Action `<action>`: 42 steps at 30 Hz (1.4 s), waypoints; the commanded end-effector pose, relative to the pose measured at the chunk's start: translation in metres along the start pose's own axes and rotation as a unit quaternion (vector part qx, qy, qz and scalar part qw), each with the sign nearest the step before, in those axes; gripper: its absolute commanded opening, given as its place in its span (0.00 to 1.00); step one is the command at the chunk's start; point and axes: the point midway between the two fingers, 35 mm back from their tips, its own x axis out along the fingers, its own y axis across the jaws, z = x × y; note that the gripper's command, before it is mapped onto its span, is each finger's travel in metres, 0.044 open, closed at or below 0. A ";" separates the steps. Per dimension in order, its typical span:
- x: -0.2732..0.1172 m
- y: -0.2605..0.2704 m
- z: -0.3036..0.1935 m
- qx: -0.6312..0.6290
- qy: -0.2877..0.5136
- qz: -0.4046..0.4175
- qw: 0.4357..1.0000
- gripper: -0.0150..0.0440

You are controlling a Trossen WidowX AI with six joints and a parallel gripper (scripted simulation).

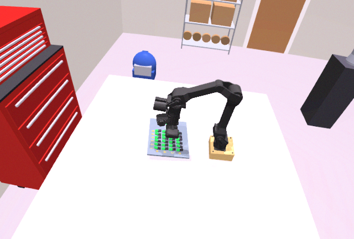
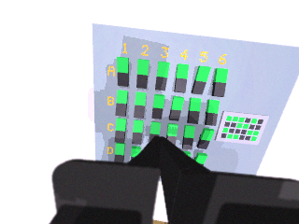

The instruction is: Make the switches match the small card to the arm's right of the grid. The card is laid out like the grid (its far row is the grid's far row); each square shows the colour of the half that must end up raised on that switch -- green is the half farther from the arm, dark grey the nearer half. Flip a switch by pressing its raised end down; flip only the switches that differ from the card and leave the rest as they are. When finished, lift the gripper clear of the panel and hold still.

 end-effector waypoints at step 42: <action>0.059 0.049 -0.035 0.001 -0.017 -0.001 1.000 0.25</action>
